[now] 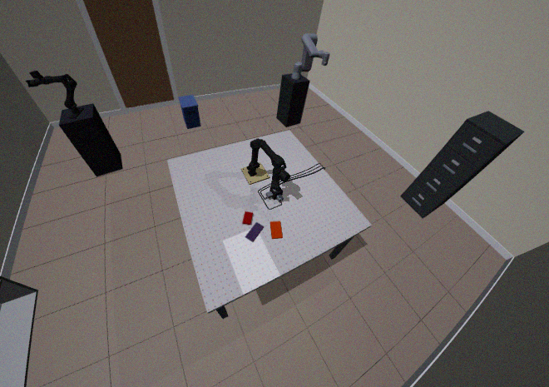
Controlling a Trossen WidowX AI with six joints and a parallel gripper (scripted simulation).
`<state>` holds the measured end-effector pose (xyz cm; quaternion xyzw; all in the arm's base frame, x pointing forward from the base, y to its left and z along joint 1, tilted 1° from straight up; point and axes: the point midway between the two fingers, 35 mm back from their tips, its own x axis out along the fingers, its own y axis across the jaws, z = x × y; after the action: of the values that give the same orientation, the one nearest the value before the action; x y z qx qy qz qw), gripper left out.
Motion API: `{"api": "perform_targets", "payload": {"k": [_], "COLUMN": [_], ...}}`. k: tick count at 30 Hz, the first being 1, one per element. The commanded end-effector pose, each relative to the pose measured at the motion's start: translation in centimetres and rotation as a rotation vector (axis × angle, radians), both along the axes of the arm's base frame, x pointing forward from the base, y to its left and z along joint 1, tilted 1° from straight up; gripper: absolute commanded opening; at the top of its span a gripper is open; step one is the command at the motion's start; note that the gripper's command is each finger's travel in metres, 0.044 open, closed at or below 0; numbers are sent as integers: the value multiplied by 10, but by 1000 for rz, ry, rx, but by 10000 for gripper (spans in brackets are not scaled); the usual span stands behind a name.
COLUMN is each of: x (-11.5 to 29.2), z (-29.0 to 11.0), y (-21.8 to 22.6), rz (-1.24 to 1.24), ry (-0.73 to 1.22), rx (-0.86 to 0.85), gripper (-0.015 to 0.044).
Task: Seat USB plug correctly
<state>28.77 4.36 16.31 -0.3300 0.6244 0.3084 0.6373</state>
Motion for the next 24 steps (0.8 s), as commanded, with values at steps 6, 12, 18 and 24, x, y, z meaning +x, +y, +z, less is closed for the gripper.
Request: {"api": "perform_targets", "payload": {"k": [6,12,18,24], "x": [0,0,0,0], "z": [-1,0,0,0], "y": [0,0,0,0], "rz": [-227,-384,-541,-698], "ry": [-4,-7,-10,-13], "rx": [6,11,16,20], "gripper": [0,0,0,0]}}
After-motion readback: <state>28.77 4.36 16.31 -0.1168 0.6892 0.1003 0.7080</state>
